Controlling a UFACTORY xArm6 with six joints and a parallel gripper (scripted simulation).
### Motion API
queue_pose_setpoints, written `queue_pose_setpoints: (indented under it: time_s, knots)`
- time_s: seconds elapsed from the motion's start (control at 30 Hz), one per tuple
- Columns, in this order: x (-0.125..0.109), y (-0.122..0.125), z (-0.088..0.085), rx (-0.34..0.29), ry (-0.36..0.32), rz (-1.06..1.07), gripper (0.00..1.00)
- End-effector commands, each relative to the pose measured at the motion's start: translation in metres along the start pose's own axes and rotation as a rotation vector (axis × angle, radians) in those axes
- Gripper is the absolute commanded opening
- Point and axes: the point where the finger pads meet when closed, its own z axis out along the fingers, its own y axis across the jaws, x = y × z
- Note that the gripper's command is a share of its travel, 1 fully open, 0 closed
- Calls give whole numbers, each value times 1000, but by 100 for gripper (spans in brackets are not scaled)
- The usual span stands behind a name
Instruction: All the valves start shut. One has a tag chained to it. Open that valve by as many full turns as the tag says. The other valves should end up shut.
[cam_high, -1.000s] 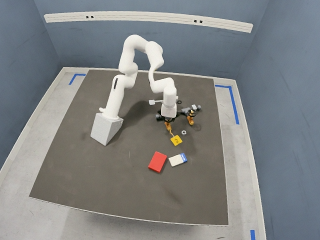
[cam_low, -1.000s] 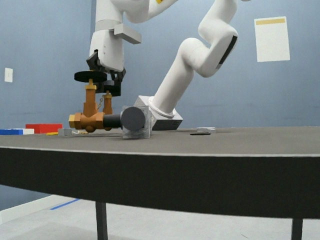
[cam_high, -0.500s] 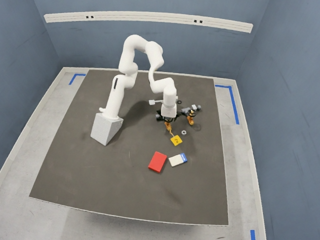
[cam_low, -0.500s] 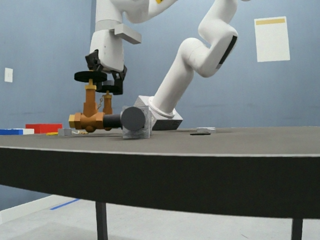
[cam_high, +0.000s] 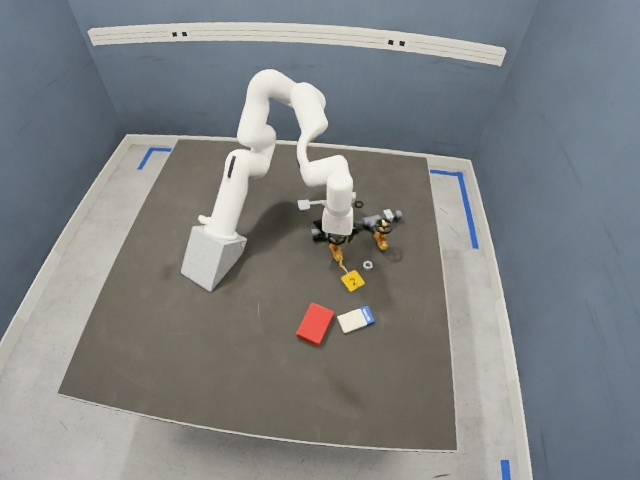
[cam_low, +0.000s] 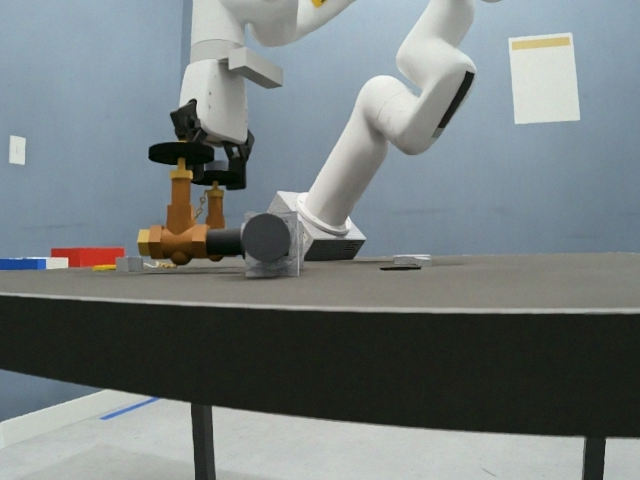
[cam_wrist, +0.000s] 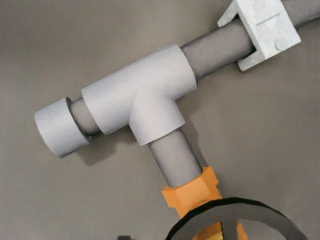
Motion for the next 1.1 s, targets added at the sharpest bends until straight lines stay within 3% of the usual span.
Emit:
queue_pose_setpoints:
  time_s: [0.0,0.2,0.47,0.53,1.07]
  knots:
    - [0,1,-1,-3,-2,7,100]
    - [0,1,-1,-3,-2,101,100]
    - [0,1,-1,-3,-1,433,100]
    - [0,1,-1,-3,-1,433,100]
    - [0,1,-1,-13,20,1152,100]
